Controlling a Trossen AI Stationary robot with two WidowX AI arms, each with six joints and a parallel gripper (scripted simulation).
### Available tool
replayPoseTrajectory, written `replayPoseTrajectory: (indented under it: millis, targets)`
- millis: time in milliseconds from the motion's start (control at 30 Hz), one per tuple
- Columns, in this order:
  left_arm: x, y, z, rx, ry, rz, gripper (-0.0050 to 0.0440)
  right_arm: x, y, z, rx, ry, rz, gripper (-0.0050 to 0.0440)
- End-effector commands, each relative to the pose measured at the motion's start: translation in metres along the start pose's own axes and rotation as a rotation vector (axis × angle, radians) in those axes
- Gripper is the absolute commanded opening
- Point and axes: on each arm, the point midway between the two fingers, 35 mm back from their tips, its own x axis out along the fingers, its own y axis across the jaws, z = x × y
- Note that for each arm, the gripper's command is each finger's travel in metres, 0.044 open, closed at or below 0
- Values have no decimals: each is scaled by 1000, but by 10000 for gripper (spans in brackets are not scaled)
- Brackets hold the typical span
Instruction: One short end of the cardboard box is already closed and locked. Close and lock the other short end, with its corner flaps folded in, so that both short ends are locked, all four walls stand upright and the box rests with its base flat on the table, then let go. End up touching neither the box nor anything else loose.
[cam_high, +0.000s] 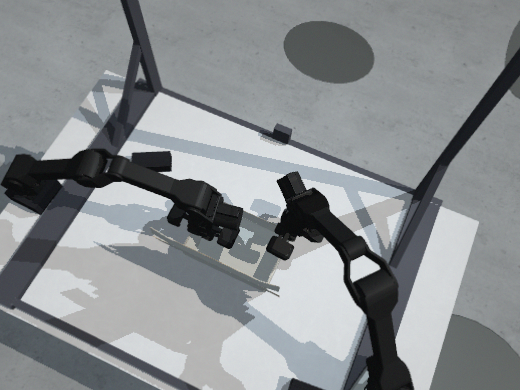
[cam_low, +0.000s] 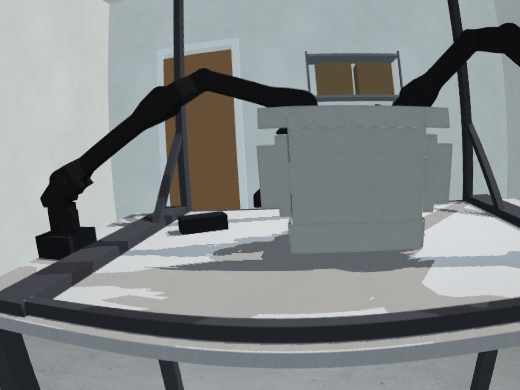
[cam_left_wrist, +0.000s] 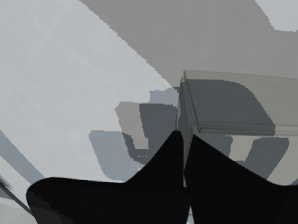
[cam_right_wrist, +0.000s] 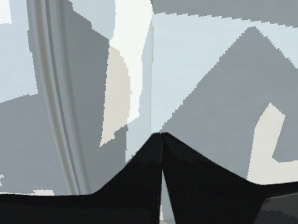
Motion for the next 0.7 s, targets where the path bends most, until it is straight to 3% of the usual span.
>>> replayPoseTrajectory:
  millis: [0, 133, 667]
  targets:
    - [-7, 3, -3, -5, 8, 17, 0, -43, 0, 1, 3, -12, -43, 0]
    - [-7, 3, -3, -5, 8, 17, 0, -85, 5, 0, 4, -18, -73, 0]
    - [-7, 2, -4, -7, 9, 14, 0, -86, 5, -1, 5, -18, -73, 0]
